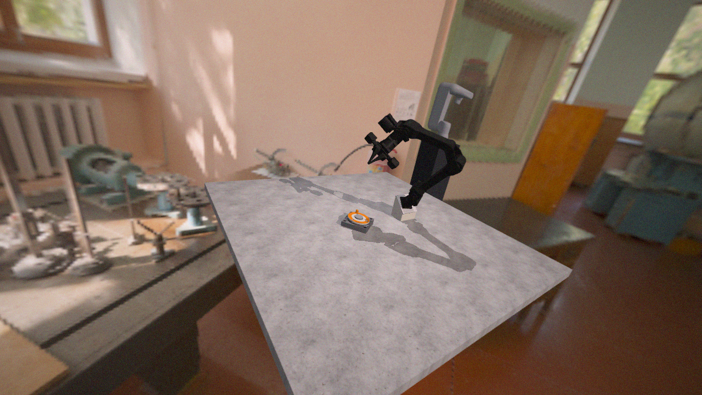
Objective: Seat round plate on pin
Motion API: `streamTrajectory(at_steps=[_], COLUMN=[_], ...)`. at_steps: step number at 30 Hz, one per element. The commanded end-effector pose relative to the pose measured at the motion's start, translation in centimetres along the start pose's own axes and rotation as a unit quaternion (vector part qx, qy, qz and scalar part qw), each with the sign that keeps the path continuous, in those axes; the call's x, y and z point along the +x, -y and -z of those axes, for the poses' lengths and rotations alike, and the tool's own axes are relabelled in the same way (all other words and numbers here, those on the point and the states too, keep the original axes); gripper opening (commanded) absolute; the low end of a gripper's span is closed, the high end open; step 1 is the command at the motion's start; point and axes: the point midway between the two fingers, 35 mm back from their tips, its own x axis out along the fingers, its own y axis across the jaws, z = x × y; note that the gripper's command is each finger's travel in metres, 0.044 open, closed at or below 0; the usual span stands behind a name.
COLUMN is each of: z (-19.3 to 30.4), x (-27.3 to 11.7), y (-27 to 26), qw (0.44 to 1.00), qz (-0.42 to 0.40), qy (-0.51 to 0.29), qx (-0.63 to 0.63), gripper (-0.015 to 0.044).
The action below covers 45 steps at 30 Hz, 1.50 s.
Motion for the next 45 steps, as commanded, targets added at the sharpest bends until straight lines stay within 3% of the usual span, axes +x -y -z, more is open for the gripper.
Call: streamTrajectory(at_steps=[1,12,20,32,45], z=[-4.7,-7.3,-9.5,-12.9,-12.8], x=[5.2,8.0,9.9,12.2,11.7], y=[2.4,4.7,6.4,9.6,10.4], qw=[0.941,0.818,0.681,0.405,0.400], qz=[0.125,0.221,0.289,0.364,0.365], qy=[0.042,0.019,-0.035,-0.173,-0.177], qx=[-0.311,-0.531,-0.672,-0.820,-0.822], gripper=[0.0000,0.0000,0.0000,0.0000,0.0000])
